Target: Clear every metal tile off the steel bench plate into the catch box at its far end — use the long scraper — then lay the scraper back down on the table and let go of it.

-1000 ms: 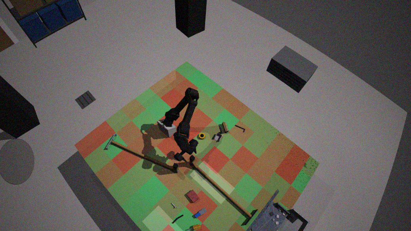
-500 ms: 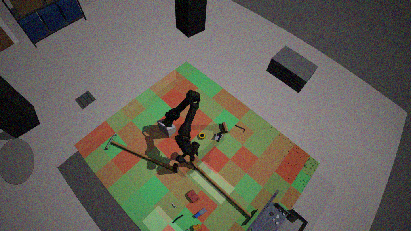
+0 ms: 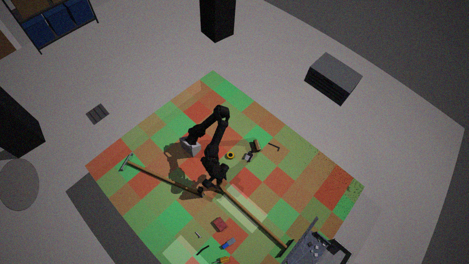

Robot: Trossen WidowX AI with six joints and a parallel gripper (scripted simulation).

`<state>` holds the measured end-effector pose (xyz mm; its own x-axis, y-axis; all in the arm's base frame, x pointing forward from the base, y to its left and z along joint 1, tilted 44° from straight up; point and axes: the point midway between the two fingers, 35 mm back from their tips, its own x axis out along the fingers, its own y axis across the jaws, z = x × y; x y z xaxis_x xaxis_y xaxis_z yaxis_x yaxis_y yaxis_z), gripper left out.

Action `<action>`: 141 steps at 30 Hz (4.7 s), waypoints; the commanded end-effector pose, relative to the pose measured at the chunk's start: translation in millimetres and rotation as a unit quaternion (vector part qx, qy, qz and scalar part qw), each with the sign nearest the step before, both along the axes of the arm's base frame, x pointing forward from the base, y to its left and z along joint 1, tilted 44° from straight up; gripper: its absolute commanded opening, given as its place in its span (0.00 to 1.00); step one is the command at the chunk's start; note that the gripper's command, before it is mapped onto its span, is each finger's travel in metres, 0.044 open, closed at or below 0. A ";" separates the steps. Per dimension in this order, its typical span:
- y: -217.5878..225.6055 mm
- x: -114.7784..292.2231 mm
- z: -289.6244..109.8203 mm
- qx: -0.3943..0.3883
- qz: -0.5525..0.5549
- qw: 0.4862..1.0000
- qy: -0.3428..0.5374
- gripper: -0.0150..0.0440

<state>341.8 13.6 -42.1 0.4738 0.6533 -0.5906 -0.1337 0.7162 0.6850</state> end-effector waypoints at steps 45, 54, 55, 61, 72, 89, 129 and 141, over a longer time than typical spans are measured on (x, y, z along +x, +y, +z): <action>16.4 -2.3 20.8 -0.002 0.002 1.000 0.001 0.25; 24.6 -4.2 29.3 -0.002 0.002 1.000 0.001 0.25; 25.5 -4.5 30.2 -0.002 0.003 1.000 0.001 0.25; 31.0 -6.1 35.9 -0.002 0.003 1.000 0.002 0.25; 41.0 -9.6 46.1 -0.002 0.003 1.000 0.001 0.25; 56.2 -16.4 61.1 0.000 0.003 1.000 0.000 0.25; 76.6 11.3 75.4 0.003 0.005 1.000 -0.002 0.25; 81.6 30.0 74.9 0.003 0.005 1.000 -0.004 0.25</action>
